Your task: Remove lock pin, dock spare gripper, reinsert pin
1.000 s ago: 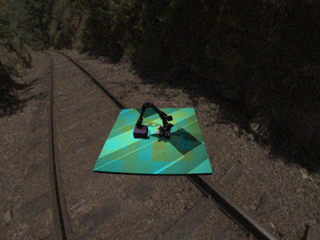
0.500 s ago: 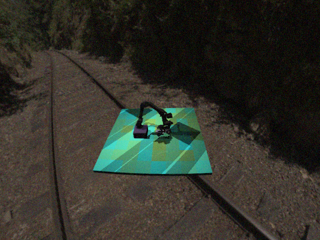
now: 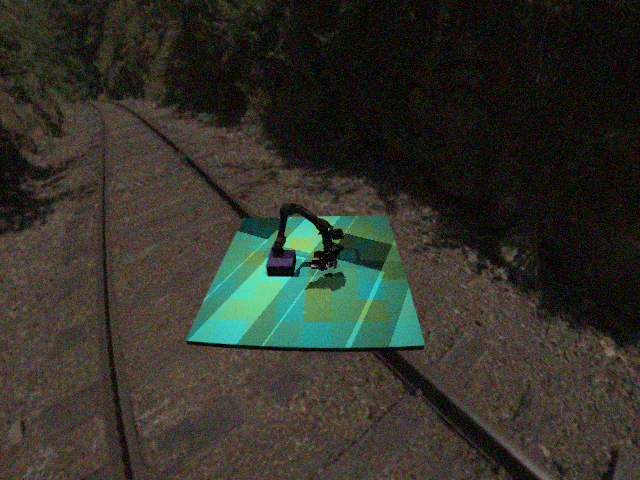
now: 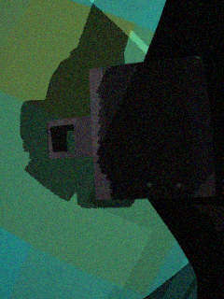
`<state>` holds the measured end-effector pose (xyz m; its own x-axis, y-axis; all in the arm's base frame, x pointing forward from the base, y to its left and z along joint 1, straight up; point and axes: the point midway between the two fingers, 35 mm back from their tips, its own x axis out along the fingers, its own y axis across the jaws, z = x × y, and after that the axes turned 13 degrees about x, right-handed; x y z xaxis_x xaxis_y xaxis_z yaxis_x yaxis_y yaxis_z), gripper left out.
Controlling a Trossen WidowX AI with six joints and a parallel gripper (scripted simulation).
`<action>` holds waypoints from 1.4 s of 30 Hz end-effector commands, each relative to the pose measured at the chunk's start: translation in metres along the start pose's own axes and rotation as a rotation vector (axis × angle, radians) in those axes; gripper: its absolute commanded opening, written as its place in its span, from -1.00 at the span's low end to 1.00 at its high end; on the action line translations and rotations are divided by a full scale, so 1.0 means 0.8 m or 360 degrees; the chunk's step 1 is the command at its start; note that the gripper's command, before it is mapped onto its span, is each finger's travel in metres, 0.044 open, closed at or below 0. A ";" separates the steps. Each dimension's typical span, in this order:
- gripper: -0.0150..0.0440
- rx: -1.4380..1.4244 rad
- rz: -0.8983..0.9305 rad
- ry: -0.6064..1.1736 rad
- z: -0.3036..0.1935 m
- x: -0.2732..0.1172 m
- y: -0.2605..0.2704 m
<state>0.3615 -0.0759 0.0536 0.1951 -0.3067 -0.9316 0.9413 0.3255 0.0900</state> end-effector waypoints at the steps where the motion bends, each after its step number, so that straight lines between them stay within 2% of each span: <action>1: -0.49 -0.0011 -0.0001 0.0098 -0.005 -0.001 -0.007; 26: -0.49 0.0069 -0.0018 0.0890 -0.050 -0.015 -0.067; 42: -0.49 0.0203 0.0107 0.1351 -0.066 -0.044 -0.086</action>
<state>0.2775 -0.0434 0.0582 0.0179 0.4524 -0.8916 0.9688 0.2126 0.1272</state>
